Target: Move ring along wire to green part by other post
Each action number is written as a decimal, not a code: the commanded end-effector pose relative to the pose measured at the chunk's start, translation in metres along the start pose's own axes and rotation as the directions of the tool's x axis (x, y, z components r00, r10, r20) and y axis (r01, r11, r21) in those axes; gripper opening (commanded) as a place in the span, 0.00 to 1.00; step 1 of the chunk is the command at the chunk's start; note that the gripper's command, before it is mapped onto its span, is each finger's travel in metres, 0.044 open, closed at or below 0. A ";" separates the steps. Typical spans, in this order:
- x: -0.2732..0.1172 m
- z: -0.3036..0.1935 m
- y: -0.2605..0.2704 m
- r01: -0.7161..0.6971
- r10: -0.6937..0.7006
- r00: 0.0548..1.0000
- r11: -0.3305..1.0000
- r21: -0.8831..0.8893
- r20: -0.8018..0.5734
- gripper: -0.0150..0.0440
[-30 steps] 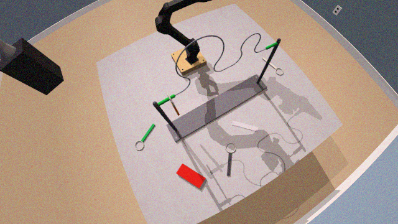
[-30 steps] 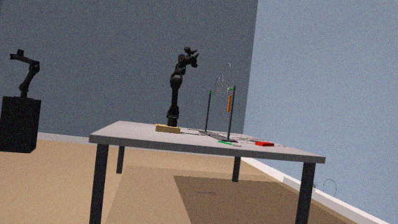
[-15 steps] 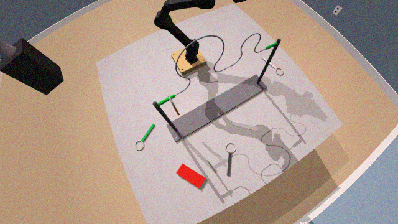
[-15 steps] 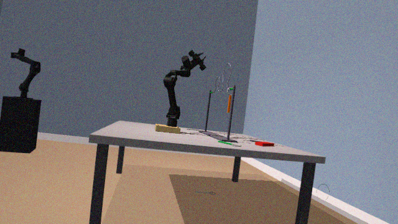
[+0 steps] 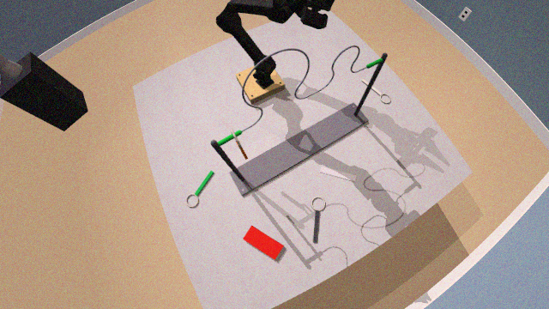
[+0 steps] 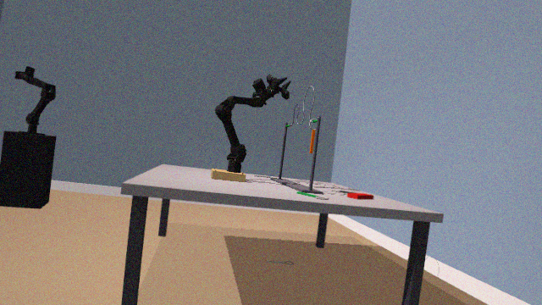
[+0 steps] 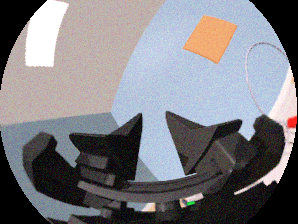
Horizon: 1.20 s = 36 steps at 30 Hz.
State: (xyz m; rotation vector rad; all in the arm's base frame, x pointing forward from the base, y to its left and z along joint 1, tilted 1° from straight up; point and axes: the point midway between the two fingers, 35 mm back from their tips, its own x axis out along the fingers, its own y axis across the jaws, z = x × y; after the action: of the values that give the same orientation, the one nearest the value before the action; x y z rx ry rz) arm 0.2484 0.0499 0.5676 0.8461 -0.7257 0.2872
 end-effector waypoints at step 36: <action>-0.056 0.112 -0.232 0.403 -0.533 0.835 0.426 -0.810 0.135 0.53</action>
State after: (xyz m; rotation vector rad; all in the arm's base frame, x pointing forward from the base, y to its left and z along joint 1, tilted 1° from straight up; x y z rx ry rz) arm 0.2737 -0.1567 0.4620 0.0955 -0.4184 -0.4404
